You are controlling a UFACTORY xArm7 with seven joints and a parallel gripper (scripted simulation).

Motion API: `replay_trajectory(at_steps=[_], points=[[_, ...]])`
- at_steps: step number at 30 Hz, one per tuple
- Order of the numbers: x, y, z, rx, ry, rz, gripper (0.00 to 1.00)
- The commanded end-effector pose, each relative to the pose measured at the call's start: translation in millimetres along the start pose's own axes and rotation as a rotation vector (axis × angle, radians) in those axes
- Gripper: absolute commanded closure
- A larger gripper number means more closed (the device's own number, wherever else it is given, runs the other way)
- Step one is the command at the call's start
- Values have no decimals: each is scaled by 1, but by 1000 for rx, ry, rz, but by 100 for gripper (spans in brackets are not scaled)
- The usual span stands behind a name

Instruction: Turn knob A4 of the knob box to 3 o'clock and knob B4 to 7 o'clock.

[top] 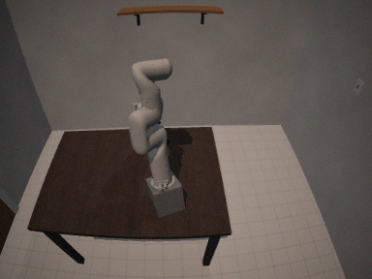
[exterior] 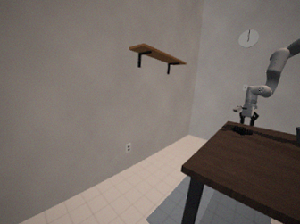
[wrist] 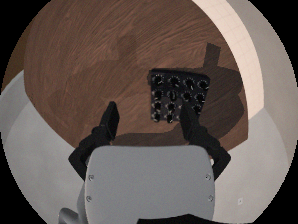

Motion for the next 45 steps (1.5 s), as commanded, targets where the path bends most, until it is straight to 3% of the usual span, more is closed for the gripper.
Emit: replay_trajectory(at_steps=[1,19,21,45], points=[[8,-1,-3,-9,-2,-23,0],[18,-1,-8,-21,-9,-52,0],[32,-1,-17,-39,-20,-92,0],[41,-1,-22,-50,-27,-116,0]])
Point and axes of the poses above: the point where the finger pads meet when closed, its own y axis out along the fingers, its own x axis across the jaws, z = x × y, the point moved 6 cm from there along -y, back along the fingers, and after that the axes turned 10 degrees about y, right-handed, at the moved point
